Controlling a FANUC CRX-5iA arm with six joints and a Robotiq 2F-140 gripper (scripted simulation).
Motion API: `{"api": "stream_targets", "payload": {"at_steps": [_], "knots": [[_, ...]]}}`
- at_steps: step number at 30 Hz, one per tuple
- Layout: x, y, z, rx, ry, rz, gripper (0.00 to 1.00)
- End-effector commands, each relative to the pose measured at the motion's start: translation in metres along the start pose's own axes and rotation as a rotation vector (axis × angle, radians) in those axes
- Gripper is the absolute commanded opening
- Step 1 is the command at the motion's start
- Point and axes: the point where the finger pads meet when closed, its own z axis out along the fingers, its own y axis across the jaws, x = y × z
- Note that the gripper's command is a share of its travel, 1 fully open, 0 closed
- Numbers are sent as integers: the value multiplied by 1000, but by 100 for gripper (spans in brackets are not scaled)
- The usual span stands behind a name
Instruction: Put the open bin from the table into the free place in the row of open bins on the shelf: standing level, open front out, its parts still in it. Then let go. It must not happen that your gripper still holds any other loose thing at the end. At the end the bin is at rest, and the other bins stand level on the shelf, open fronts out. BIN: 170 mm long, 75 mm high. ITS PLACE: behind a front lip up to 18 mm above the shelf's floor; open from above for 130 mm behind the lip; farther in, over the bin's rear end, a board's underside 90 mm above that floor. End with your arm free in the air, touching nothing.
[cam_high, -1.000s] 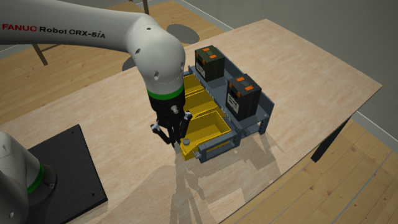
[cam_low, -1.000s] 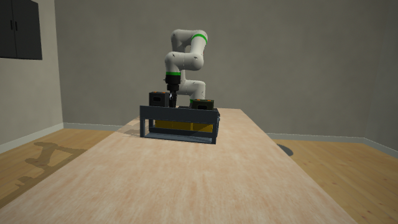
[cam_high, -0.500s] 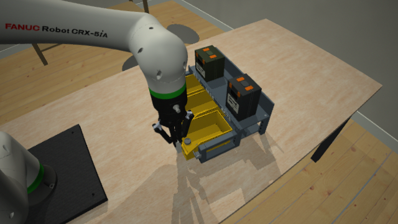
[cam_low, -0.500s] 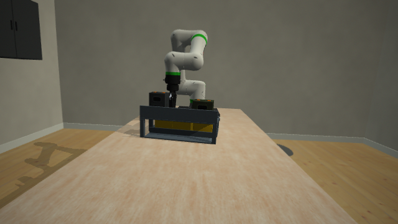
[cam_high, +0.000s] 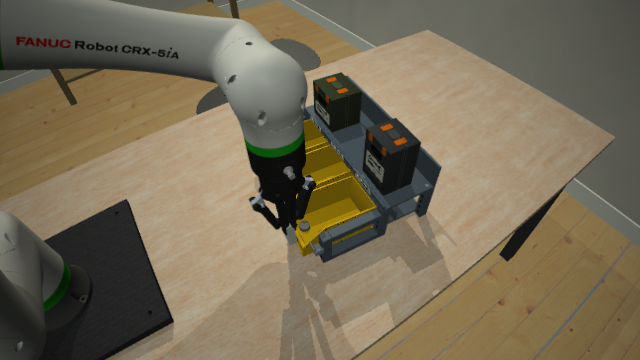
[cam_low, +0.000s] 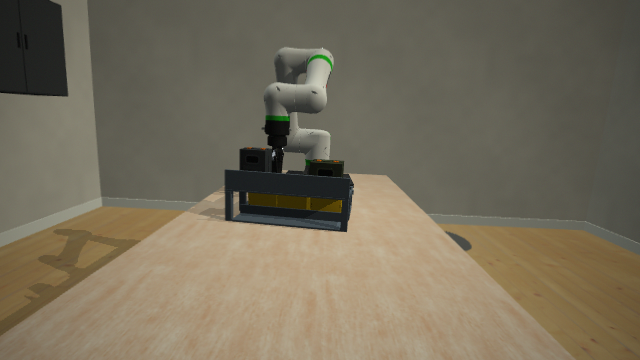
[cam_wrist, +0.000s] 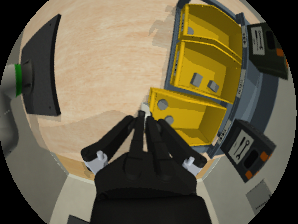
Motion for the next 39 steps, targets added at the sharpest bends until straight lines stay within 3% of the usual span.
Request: {"api": "stream_targets", "payload": {"at_steps": [1, 39], "knots": [[0, 1, 0, 0, 0, 0, 0], [0, 25, 0, 0, 0, 0, 0]]}}
